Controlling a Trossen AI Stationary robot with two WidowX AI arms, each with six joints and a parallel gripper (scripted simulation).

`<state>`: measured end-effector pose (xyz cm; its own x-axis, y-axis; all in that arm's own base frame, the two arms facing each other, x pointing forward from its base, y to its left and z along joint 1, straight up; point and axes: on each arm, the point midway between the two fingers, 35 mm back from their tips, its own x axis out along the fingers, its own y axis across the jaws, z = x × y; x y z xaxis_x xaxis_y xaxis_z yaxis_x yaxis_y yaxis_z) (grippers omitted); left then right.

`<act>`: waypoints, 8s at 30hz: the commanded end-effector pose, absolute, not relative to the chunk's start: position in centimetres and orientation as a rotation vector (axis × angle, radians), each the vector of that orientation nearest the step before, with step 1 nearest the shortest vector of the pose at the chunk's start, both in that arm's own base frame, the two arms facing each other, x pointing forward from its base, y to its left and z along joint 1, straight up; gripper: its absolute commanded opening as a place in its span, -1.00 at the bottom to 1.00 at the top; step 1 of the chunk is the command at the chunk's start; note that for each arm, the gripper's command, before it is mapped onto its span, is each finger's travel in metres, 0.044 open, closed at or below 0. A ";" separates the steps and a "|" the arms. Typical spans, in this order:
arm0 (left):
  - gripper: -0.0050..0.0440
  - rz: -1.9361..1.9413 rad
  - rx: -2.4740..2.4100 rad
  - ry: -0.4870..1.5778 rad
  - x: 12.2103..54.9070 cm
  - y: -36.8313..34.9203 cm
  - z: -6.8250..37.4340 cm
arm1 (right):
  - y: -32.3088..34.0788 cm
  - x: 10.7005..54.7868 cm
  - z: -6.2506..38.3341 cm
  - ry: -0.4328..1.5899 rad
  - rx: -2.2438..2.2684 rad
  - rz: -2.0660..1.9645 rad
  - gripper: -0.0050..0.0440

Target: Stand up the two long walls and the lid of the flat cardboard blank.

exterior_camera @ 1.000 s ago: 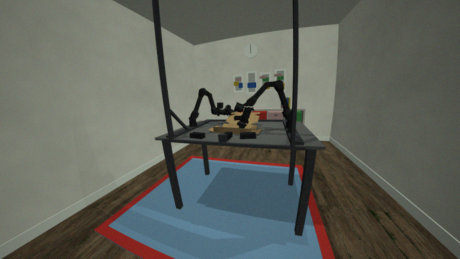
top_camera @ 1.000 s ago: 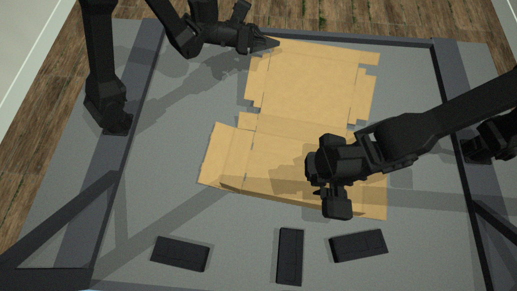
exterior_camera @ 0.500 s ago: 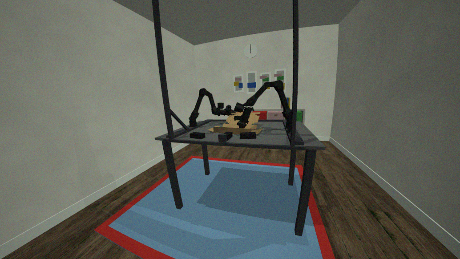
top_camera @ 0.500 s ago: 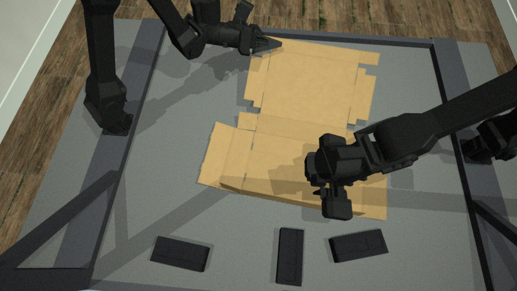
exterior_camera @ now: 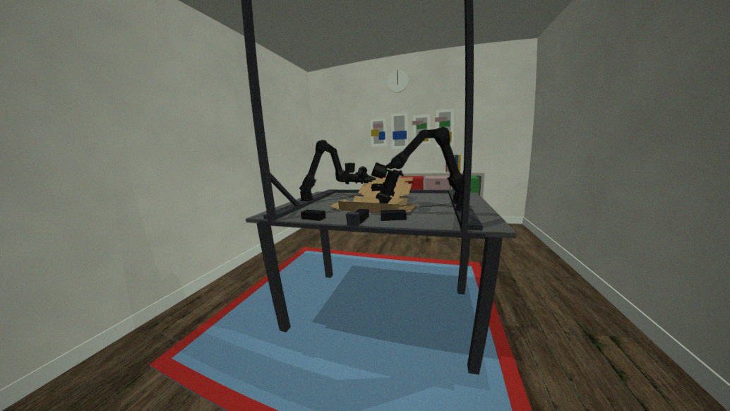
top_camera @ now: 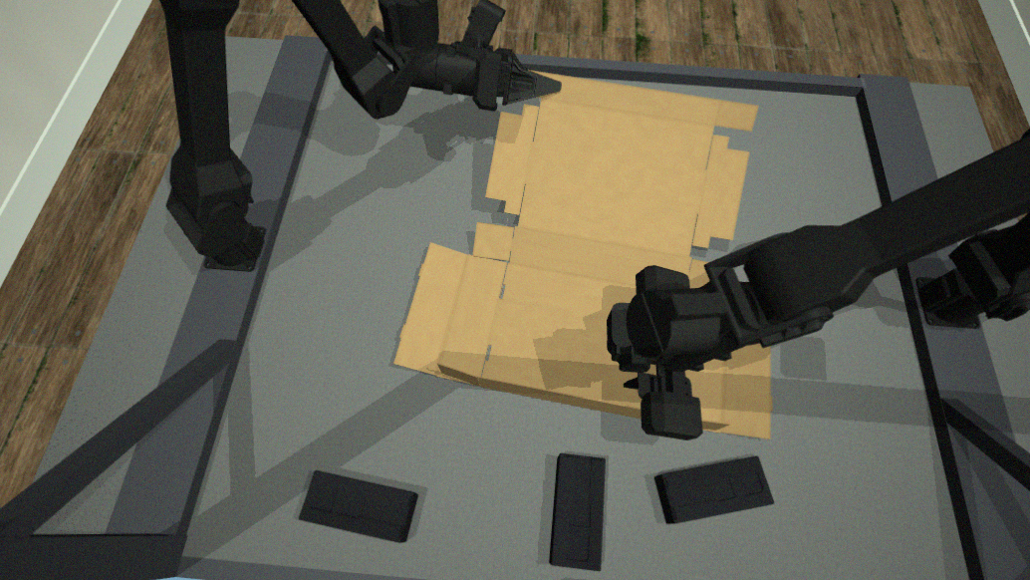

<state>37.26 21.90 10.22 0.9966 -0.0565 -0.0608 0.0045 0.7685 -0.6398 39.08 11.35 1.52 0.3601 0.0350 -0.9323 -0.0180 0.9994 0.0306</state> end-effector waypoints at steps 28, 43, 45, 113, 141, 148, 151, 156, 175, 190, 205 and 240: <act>-0.80 -0.027 -0.675 0.065 37.3 21.6 12.7 | 10.8 36.8 -1.9 1.324 -0.002 0.016 0.00; -0.80 -0.026 -0.675 0.064 37.2 20.4 14.5 | 10.9 36.9 -1.8 1.324 -0.004 0.015 0.00; -0.80 -0.026 -0.675 0.064 37.1 20.2 14.8 | 10.9 36.9 -1.8 1.324 -0.004 0.015 0.00; -0.80 -0.030 -0.295 0.021 36.3 13.0 20.4 | 11.0 37.0 -1.7 1.325 -0.010 0.011 0.00; -0.80 -0.027 -0.134 0.004 35.8 9.4 21.9 | 10.9 37.0 -1.7 1.327 -0.011 0.009 0.00; -0.80 -0.027 -0.102 0.001 35.7 8.3 22.2 | 10.9 37.0 -1.7 1.328 -0.011 0.009 0.00; -0.80 -0.027 -0.087 -0.001 35.6 7.8 22.3 | 10.9 37.0 -1.7 1.328 -0.011 0.009 0.00; -0.80 -0.027 -0.047 -0.005 35.6 7.2 22.5 | 10.9 37.0 -1.7 1.328 -0.011 0.009 0.00; -0.80 -0.025 0.050 -0.013 35.3 4.7 22.9 | 10.8 37.0 -1.7 1.327 -0.011 0.008 0.00; 0.07 -0.026 0.229 -0.032 34.9 1.9 22.5 | 10.5 37.3 -1.5 1.324 -0.010 0.010 0.00; 0.33 -0.025 0.228 -0.032 30.8 2.2 23.2 | 10.7 37.4 -1.3 1.326 -0.010 0.013 0.00; -0.80 -0.025 0.225 -0.033 25.1 2.1 22.2 | 12.0 40.8 11.0 1.267 0.007 0.019 0.00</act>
<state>25.15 2.16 21.89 0.9994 -0.0258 0.0249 0.0196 0.9747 0.2227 38.99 11.51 4.63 0.2257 -0.0075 -0.9742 -0.0099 0.9999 -0.0100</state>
